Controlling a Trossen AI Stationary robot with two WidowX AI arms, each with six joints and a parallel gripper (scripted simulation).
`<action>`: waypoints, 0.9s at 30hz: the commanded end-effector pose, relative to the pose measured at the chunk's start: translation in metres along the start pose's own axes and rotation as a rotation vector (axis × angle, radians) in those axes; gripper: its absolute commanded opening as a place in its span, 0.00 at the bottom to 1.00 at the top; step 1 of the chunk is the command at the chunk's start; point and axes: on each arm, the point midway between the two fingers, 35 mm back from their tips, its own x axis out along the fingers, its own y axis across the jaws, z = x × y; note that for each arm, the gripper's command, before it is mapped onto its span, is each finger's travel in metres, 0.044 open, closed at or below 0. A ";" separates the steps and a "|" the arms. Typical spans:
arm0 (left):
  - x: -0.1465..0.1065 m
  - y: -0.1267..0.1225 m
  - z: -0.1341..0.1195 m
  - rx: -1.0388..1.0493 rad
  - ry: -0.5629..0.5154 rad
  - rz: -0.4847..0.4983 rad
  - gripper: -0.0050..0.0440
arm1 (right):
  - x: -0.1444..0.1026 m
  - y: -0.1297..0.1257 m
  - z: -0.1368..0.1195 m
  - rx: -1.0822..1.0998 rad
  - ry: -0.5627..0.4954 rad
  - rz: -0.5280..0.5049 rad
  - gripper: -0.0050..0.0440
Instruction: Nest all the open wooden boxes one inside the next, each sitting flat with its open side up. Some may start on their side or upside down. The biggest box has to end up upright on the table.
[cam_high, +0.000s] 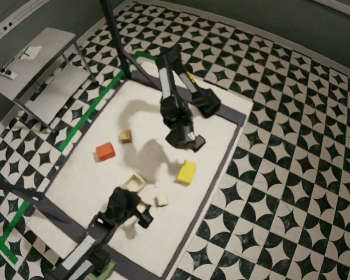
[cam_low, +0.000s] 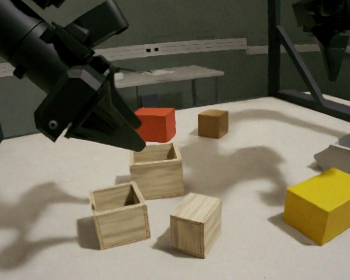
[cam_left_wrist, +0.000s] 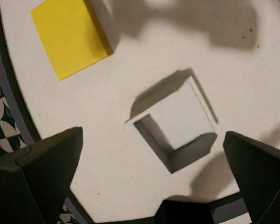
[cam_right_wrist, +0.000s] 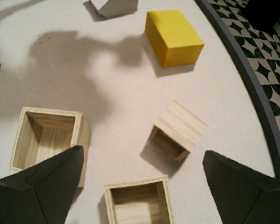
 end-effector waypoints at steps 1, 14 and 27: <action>-0.003 -0.001 0.000 0.009 -0.008 0.005 0.92 | 0.000 0.002 0.007 -0.026 0.038 0.005 0.67; -0.003 -0.001 0.000 0.009 -0.008 0.005 0.92 | 0.016 0.000 -0.007 -0.148 0.438 0.035 0.10; -0.003 -0.001 0.000 0.009 -0.008 0.005 0.92 | 0.012 -0.003 -0.024 -0.176 0.727 0.080 0.10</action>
